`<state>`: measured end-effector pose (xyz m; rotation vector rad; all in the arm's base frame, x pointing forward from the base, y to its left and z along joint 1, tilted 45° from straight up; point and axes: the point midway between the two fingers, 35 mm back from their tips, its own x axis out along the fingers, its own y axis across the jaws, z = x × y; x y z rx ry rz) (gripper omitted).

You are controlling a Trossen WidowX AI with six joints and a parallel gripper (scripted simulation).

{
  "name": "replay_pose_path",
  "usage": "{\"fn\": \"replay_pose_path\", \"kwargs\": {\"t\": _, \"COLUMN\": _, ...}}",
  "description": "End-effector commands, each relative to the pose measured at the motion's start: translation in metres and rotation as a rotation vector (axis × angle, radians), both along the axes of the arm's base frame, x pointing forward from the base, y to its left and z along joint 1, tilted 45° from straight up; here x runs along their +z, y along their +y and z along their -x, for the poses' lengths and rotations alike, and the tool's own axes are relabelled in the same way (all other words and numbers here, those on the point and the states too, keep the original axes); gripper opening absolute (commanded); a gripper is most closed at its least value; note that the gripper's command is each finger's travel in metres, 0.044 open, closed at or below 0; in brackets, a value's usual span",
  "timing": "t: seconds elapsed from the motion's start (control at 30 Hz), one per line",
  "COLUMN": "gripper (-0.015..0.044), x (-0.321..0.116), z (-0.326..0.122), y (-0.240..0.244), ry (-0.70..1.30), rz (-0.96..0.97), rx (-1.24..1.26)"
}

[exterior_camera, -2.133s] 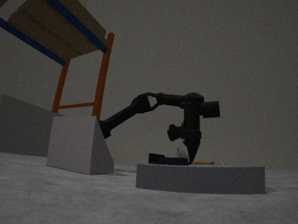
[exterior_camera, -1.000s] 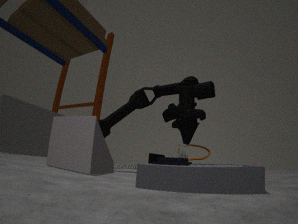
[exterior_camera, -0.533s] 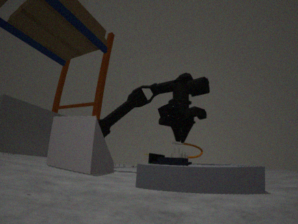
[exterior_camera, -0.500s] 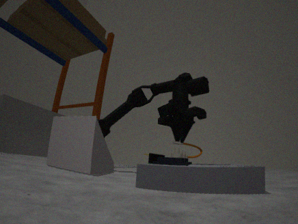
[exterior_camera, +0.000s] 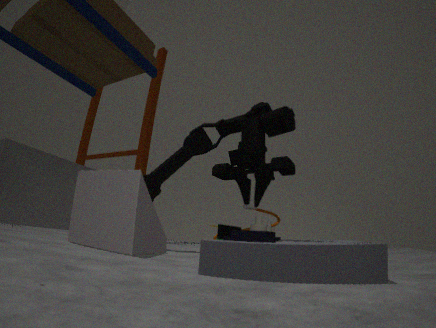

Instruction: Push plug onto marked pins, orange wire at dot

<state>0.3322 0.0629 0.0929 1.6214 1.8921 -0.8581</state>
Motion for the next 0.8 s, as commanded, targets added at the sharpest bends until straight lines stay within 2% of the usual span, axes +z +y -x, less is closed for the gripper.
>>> {"fn": "replay_pose_path", "kwargs": {"t": 0.0, "gripper": 0.0, "x": -0.004, "z": 0.008, "y": -0.007, "ry": -0.099, "rz": -0.018, "rx": 0.106}}
{"fn": "replay_pose_path", "kwargs": {"t": 0.77, "gripper": 0.0, "x": -0.022, "z": 0.042, "y": -0.033, "ry": -0.556, "rz": -0.134, "rx": 0.608}}
